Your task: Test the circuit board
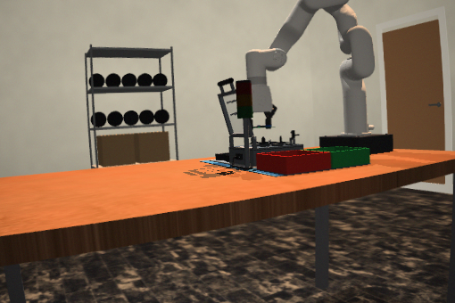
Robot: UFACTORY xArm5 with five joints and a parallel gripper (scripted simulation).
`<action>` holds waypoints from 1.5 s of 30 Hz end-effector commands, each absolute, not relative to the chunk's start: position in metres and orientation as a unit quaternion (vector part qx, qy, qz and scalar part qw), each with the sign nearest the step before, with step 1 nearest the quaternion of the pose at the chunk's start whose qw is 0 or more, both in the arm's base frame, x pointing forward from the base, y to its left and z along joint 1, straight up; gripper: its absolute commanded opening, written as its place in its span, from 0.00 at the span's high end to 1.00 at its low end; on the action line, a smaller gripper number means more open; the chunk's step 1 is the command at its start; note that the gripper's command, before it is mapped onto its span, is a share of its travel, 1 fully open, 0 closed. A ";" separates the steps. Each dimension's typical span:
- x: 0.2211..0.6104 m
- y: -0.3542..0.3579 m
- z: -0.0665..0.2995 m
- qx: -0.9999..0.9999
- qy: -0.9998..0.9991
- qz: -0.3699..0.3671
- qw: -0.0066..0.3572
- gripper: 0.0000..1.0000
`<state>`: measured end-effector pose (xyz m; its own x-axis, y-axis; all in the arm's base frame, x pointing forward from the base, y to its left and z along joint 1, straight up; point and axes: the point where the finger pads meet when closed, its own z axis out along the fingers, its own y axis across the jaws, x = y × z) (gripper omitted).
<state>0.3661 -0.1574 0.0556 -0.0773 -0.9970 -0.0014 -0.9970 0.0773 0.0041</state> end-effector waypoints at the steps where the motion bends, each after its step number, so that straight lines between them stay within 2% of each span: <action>1: 0.367 -0.158 0.057 0.688 -0.726 0.000 0.000 0.21; 21: 0.367 -0.158 0.057 0.773 -0.635 0.000 0.000 0.21; 45: 0.367 -0.158 0.057 0.947 -0.321 0.000 0.000 0.21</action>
